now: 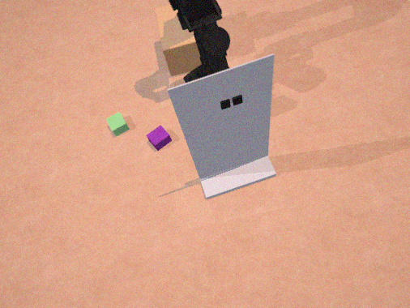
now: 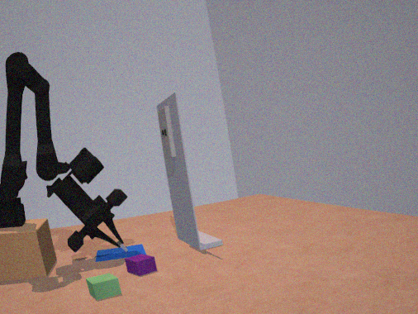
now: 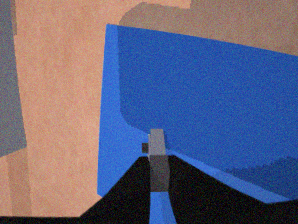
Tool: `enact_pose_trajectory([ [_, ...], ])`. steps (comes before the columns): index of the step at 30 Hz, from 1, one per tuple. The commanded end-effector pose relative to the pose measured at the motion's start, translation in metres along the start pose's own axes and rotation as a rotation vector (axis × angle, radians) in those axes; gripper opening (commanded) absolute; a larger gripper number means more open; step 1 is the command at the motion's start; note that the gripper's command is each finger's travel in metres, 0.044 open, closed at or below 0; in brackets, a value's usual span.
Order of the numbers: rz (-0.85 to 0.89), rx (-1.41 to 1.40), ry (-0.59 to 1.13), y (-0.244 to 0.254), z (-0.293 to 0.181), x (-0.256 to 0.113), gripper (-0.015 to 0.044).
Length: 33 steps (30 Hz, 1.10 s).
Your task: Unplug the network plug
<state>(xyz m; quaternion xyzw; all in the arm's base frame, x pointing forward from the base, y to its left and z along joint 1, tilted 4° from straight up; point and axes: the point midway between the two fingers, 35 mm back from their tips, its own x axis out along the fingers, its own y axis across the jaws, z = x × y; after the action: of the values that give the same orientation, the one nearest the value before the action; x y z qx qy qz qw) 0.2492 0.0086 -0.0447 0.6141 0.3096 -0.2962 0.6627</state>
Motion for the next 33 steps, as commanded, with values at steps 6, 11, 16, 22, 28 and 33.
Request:
enact_pose_trajectory([
  [6,0.0,0.0,0.0,0.0001,0.0,-0.0002,0.0131],
  [11,0.0,0.0,0.0,0.0001,0.0,-0.0002,0.0156],
  [16,0.0,0.0,0.0,0.0003,-0.0001,-0.0018,0.0156],
  [22,0.0,0.0,0.0,0.0007,-0.0002,-0.0046,0.0156],
  [28,-0.001,-0.001,0.0,0.001,-0.0004,-0.0074,0.0156],
  [33,-0.001,-0.001,0.001,0.0011,-0.0005,-0.0097,0.0156],
])
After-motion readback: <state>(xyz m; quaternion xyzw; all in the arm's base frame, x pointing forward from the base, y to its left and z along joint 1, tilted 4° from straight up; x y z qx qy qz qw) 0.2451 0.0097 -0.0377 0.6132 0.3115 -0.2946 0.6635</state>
